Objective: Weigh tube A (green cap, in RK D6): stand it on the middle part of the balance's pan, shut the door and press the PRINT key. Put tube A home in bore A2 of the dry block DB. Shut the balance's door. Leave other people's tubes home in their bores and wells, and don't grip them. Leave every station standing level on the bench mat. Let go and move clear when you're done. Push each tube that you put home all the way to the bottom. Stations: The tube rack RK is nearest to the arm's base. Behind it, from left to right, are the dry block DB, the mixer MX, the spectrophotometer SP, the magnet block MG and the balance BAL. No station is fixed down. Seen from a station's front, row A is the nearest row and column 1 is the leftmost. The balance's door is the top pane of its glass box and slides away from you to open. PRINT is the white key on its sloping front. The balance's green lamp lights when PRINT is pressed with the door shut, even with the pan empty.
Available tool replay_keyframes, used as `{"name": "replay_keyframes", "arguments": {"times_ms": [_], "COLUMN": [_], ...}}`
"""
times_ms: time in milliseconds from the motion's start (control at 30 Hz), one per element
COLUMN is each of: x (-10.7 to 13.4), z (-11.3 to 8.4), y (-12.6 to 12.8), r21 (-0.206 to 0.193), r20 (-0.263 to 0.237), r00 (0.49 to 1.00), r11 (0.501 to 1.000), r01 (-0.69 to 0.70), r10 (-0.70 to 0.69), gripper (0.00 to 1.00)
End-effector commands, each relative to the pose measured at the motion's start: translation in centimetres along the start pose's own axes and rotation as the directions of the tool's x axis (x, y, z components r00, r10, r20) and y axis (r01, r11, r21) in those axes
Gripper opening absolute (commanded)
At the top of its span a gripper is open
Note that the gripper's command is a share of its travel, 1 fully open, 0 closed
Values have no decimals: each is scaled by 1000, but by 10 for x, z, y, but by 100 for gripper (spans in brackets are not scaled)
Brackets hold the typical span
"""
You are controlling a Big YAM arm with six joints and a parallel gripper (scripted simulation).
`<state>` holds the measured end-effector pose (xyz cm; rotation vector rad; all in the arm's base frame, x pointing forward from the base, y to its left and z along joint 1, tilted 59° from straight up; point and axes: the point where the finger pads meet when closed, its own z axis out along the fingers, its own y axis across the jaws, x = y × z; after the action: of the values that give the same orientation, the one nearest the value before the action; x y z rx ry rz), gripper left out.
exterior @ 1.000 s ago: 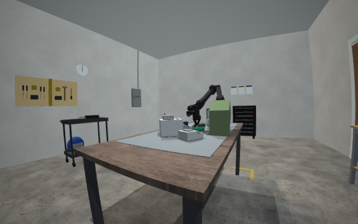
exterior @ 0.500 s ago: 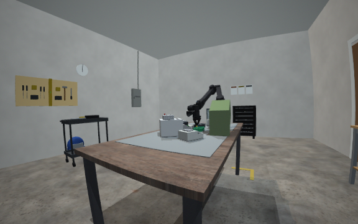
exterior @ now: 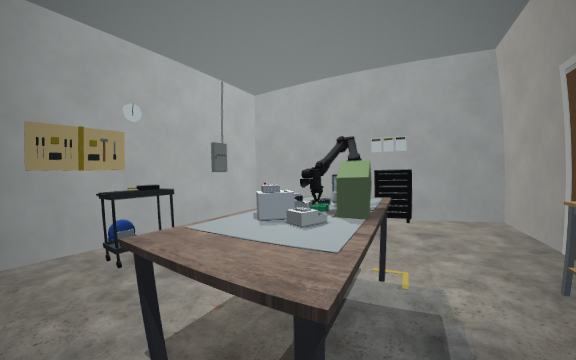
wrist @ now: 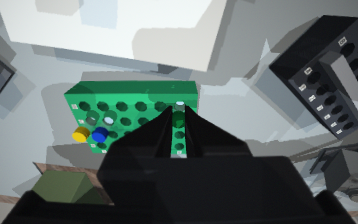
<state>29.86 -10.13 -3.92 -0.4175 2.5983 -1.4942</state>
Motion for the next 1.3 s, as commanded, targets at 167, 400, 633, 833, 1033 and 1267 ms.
{"name": "replay_keyframes", "arguments": {"times_ms": [167, 400, 633, 833, 1033, 1267], "x": [4, 5, 3, 4, 4, 4], "z": [5, 5, 5, 5, 5, 5], "y": [-6, -6, -7, -7, -8, -8], "r21": [-2, -2, -1, -1, 0, 0], "r20": [-13, -13, -13, -13, -12, -13], "r00": [1000, 1000, 1000, 1000, 1000, 1000], "r11": [1000, 1000, 1000, 1000, 1000, 1000], "r01": [-15, -16, -16, -16, -17, -17], "r10": [15, 16, 16, 16, 17, 17], "gripper": [9, 9, 9, 9, 9, 9]}}
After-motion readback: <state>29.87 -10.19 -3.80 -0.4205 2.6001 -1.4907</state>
